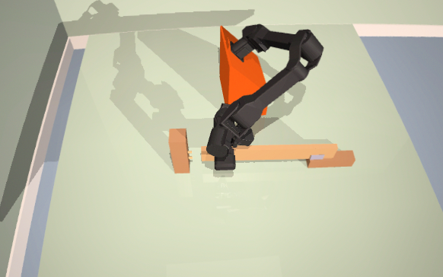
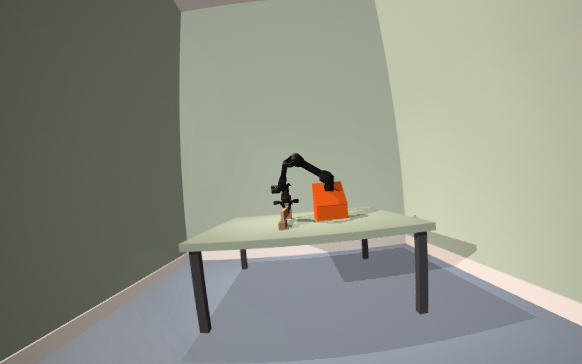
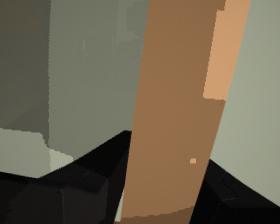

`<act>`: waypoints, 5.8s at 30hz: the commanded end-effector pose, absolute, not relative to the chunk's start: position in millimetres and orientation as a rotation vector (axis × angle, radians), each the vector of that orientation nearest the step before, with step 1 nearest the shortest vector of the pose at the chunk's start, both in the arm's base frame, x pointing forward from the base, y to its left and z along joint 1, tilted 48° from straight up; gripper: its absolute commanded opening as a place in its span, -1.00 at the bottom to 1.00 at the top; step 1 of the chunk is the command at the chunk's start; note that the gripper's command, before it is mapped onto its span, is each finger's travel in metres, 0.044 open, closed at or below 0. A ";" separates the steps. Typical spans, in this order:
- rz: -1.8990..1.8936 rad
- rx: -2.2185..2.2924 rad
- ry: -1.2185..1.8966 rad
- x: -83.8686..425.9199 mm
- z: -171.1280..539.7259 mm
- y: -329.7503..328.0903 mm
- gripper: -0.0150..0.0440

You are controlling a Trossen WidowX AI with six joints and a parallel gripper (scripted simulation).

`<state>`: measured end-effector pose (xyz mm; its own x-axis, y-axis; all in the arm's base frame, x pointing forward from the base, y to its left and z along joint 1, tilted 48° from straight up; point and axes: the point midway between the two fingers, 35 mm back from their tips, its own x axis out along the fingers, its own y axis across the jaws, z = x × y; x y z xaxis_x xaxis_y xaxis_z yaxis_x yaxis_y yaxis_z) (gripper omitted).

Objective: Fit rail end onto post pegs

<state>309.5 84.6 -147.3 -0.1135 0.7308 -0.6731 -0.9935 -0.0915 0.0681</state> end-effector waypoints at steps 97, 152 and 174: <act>1.593 -0.578 0.608 317.2 -167.8 61.2 -0.49; 1.593 -0.578 0.608 316.7 -165.9 62.9 -0.49; 1.593 -0.578 0.608 314.8 -169.0 62.8 -0.49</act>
